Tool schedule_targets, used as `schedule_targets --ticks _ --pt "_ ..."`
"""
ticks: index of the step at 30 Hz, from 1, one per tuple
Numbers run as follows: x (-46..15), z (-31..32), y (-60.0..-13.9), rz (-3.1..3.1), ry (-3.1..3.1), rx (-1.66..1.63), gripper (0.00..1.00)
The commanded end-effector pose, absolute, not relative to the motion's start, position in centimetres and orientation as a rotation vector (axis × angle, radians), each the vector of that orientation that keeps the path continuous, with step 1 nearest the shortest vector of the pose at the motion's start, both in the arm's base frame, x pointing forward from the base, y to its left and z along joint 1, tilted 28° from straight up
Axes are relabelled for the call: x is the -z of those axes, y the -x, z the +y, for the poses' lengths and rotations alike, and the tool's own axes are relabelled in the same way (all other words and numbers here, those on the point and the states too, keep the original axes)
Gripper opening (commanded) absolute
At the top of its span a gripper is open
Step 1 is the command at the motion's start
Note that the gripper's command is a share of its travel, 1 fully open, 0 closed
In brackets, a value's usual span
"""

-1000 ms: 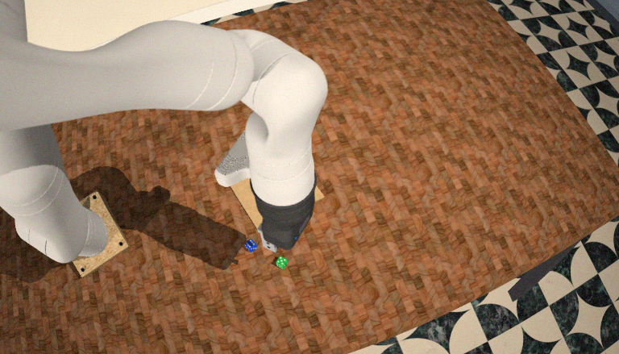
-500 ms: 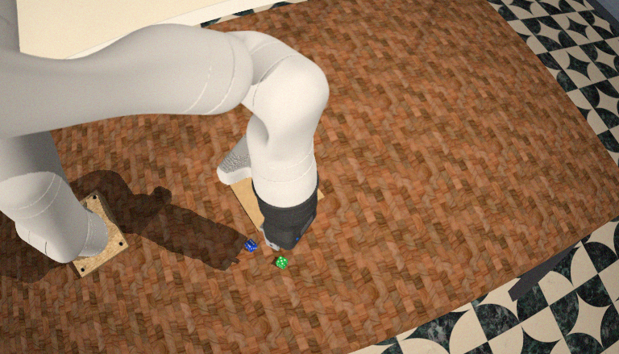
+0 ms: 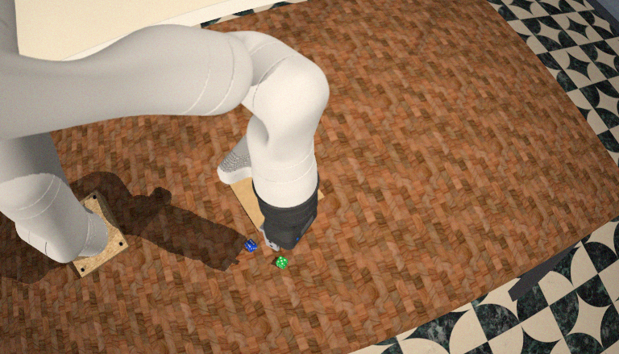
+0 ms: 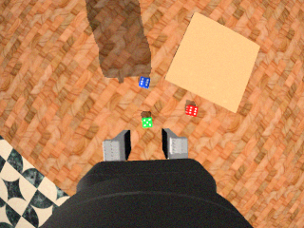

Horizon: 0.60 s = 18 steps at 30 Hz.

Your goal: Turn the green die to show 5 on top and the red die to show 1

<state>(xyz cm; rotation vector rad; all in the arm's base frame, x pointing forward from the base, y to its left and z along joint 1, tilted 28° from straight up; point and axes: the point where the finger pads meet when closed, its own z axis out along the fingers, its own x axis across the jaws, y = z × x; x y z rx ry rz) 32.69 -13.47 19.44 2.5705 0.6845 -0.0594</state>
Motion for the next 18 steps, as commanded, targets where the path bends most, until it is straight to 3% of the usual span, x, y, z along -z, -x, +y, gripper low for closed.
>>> schedule_targets --ticks 1,18 --pt "-19.46 -13.45 -32.72 0.685 -2.57 0.058 1.0" --pt "-19.41 -13.41 -32.71 0.675 -2.574 0.056 1.0"
